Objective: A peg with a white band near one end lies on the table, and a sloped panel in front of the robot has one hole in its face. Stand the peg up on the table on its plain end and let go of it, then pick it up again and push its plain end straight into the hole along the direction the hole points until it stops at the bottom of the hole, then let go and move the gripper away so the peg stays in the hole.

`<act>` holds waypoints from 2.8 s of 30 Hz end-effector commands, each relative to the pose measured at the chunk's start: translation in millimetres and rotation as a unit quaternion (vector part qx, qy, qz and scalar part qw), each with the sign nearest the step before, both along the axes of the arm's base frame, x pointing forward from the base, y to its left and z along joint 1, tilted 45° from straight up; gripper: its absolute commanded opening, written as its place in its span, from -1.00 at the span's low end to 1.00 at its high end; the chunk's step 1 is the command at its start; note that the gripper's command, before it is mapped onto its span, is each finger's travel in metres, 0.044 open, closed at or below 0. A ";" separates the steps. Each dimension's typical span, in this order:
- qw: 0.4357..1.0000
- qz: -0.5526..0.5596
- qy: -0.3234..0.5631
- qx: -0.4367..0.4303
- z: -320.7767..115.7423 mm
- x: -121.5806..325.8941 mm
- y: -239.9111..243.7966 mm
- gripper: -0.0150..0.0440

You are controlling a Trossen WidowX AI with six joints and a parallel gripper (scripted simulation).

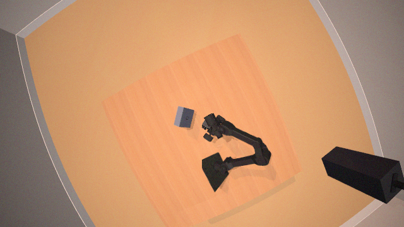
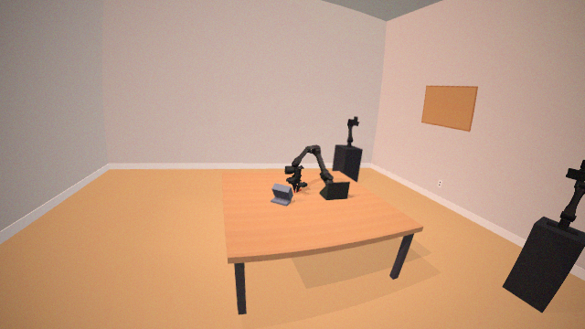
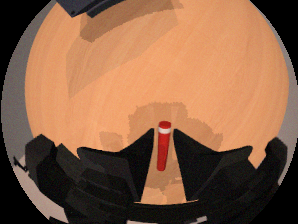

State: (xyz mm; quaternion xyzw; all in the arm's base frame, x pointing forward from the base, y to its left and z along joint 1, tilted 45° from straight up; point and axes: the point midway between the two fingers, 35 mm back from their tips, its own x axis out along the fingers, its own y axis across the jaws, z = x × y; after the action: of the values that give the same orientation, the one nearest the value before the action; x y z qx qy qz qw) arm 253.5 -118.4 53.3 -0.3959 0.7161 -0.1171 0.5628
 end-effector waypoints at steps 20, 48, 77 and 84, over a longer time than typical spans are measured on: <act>1.000 0.018 -0.019 0.013 3.6 -1.7 2.2 -0.33; 0.989 0.093 -0.098 0.066 18.1 -11.1 9.3 -0.33; 0.962 0.169 -0.178 0.119 32.1 -24.3 13.3 -0.33; 0.953 0.187 -0.197 0.132 35.2 -27.9 13.7 -0.33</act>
State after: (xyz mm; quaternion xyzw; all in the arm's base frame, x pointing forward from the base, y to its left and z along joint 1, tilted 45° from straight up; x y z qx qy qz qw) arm 227.2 -105.7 85.9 -0.4122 0.5280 0.0033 0.7424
